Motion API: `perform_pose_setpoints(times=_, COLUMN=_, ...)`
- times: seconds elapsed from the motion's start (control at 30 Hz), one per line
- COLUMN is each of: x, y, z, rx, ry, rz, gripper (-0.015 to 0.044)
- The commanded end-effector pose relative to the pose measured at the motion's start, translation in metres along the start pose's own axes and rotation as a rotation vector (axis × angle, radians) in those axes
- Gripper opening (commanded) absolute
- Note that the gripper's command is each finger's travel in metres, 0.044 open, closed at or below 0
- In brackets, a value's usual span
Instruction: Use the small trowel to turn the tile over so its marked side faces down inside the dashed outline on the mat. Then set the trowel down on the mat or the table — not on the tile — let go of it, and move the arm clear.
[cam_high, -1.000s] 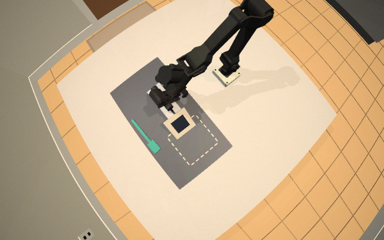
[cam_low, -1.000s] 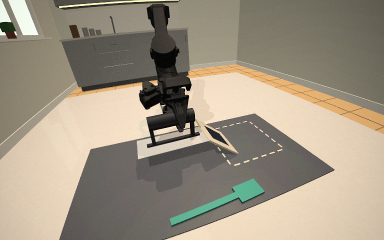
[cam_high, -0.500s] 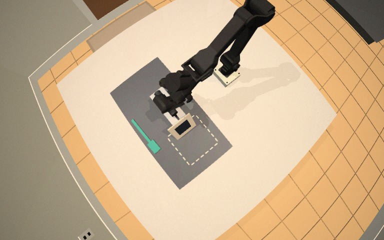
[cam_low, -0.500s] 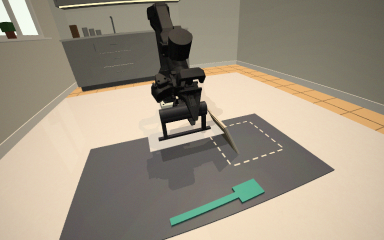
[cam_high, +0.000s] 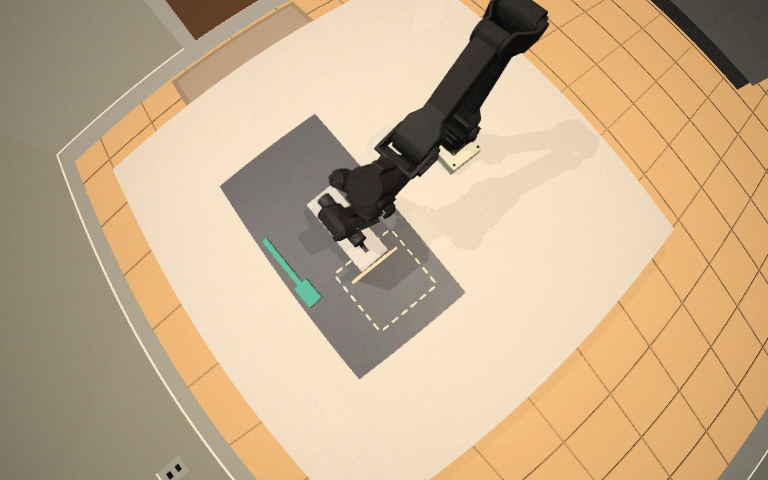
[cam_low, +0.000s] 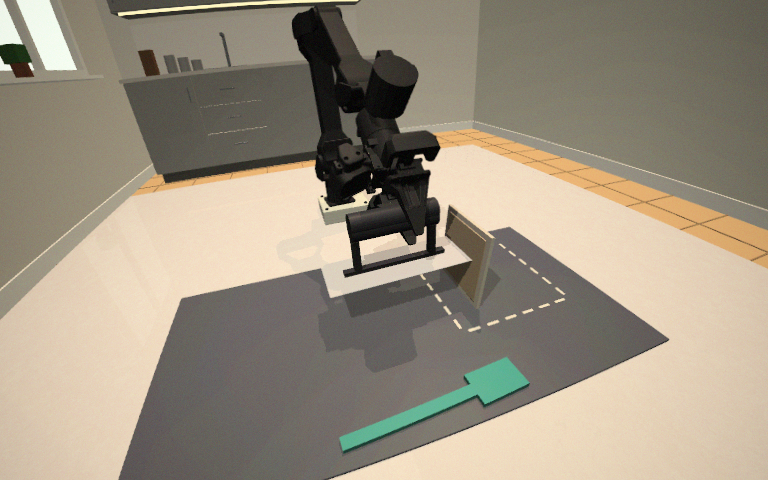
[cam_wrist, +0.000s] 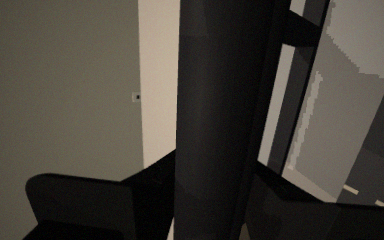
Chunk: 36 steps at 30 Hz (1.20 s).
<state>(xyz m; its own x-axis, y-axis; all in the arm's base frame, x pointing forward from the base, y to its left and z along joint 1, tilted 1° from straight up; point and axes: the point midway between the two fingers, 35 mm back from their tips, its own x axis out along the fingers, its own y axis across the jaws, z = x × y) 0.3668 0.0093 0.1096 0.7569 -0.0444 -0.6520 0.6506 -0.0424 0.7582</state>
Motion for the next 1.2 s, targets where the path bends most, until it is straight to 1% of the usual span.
perform_pose_setpoints(times=0.0, x=0.0, y=0.003, z=-0.002, rx=0.008, ry=-0.006, rz=0.012, gripper=0.0)
perform_pose_setpoints(times=0.17, x=-0.001, y=0.004, z=0.002, rx=0.007, ry=-0.006, rz=0.012, gripper=0.0)
perform_pose_setpoints(times=0.6, x=-0.02, y=0.025, z=0.058, rx=0.003, ry=-0.009, rz=0.013, gripper=0.0)
perform_pose_setpoints(times=1.17, x=-0.02, y=0.025, z=0.059, rx=0.003, ry=-0.009, rz=0.013, gripper=0.0)
